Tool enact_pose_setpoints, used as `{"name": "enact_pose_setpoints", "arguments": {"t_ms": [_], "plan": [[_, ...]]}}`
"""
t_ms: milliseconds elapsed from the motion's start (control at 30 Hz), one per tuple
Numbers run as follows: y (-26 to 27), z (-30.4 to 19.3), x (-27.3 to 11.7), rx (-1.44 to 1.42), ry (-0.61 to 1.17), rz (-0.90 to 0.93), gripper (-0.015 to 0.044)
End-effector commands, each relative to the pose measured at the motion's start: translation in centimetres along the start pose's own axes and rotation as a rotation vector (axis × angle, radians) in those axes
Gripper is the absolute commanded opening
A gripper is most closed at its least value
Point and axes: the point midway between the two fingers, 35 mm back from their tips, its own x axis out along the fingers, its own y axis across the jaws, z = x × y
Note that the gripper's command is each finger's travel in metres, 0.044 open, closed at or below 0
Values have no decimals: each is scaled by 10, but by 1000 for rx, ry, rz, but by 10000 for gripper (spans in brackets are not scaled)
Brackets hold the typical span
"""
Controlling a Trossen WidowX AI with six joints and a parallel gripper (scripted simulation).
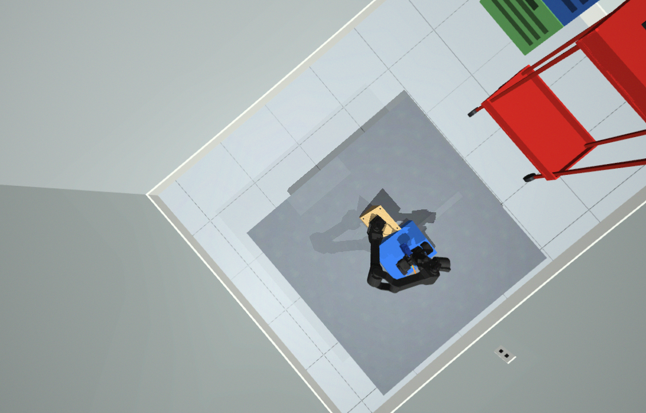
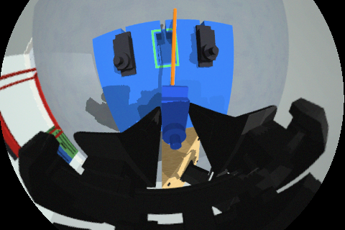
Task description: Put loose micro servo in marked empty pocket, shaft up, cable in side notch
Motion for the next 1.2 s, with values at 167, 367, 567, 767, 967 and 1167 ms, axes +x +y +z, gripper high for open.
{"name": "enact_pose_setpoints", "arguments": {"t_ms": [167, 367, 567, 767, 967, 1167], "plan": [[0, 37, -2, -1, -9, 0, 0], [0, 61, -2, 0, -9, 0, 0], [0, 84, -3, 1, -10, 0, 0], [-1, 97, -2, 2, -11, 0, 0], [-1, 97, 4, 2, -11, 0, 0], [-2, 96, 13, 2, -11, -1, 0]]}}
